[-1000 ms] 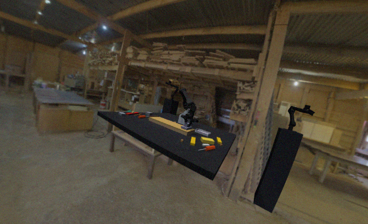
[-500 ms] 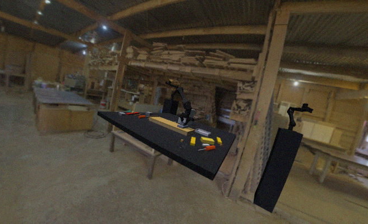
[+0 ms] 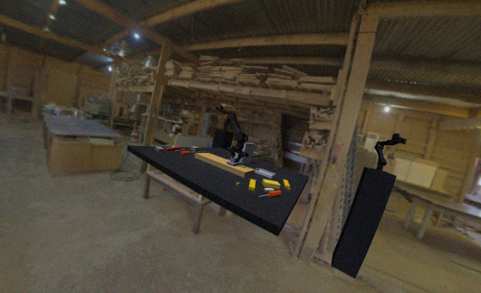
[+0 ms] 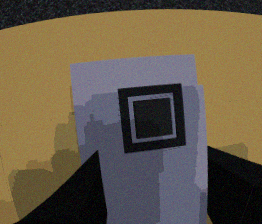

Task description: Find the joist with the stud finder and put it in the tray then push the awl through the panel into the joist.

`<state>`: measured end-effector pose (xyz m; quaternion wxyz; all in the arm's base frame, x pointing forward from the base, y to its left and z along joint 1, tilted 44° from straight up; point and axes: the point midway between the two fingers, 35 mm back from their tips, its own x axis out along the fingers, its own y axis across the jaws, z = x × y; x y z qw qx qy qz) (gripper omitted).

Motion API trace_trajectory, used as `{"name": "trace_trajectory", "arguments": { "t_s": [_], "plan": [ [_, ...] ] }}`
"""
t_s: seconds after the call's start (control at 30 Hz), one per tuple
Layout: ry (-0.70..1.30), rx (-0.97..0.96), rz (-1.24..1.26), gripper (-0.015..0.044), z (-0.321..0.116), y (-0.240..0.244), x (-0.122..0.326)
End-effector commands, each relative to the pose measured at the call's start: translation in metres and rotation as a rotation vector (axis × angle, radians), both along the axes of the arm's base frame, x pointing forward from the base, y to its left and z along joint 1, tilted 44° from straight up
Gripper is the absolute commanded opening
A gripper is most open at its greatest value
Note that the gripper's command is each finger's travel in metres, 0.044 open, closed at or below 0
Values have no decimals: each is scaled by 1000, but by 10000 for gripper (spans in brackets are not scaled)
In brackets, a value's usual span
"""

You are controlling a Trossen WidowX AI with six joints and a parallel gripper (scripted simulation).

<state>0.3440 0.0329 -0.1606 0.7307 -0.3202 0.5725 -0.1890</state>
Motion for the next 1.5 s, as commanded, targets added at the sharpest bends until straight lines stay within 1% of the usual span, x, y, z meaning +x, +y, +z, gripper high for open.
{"name": "trace_trajectory", "arguments": {
  "t_s": [0.0,1.47],
  "plan": [
    [-1,-10,-4,0,12,-14,1],
    [1,-17,-4,0,113,-120,15]
  ]
}}
